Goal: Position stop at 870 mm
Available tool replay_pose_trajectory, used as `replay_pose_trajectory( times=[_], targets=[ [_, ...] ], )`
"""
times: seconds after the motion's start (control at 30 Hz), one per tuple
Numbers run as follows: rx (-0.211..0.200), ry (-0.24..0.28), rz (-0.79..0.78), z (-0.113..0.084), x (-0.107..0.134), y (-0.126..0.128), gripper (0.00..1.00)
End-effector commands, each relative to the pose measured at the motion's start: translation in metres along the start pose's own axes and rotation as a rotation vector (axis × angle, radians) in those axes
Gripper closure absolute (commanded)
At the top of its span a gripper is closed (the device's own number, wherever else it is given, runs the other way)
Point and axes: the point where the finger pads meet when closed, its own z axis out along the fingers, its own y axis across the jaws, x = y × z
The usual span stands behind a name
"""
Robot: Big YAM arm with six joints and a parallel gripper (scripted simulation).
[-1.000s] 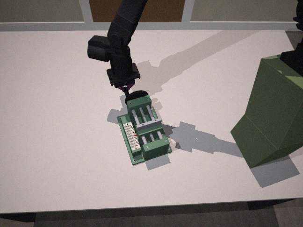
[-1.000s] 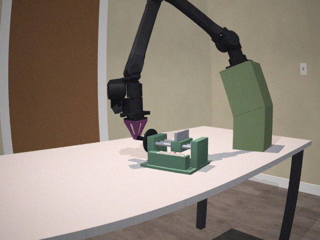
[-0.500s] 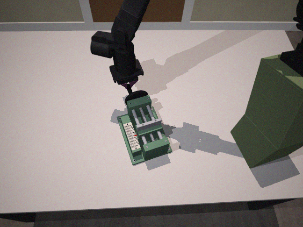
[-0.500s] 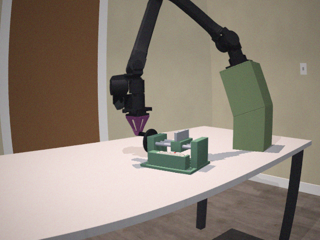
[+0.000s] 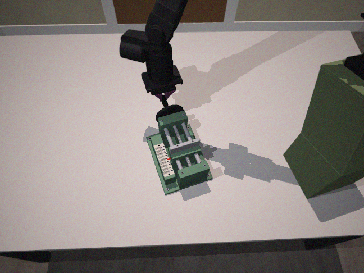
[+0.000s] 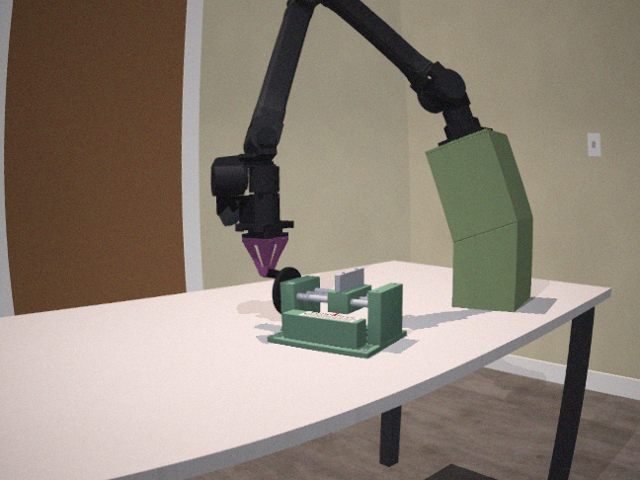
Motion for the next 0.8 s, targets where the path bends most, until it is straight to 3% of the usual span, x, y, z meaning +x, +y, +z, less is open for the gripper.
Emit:
replay_pose_trajectory(
  times=[0.0, 0.77],
  targets=[
    [-0.021, -0.024, 0.009, -0.015, -0.014, -0.002, 0.94],
    [-0.008, -0.018, 0.005, -0.004, -0.010, -0.027, 0.94]
  ],
)
